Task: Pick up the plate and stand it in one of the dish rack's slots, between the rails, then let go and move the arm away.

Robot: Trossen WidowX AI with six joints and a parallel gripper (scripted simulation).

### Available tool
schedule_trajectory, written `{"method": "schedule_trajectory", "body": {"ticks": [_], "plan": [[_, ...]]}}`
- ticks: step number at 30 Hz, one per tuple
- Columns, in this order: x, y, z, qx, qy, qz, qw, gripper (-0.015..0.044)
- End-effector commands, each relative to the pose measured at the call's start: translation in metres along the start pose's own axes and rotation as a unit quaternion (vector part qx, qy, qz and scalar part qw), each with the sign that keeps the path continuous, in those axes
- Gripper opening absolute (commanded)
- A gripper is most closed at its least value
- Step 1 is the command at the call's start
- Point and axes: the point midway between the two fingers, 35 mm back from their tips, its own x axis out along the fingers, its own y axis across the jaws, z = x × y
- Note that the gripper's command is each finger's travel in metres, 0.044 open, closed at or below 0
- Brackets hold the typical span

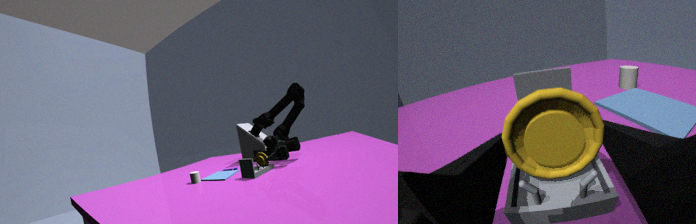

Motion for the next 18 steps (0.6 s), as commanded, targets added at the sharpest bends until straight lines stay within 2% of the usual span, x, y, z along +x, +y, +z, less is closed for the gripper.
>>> {"method": "schedule_trajectory", "body": {"ticks": [1,5,12,18], "plan": [[0.0,0.0,0.0,0.0,0.0,0.0,1.0,0.0289],[0.0,0.0,0.0,0.0,0.0,0.0,1.0,0.0394],[0.0,0.002,0.005,0.0,0.0,-0.001,1.0,0.04],[-0.001,0.011,0.049,0.001,0.001,-0.006,1.0,0.04]]}}
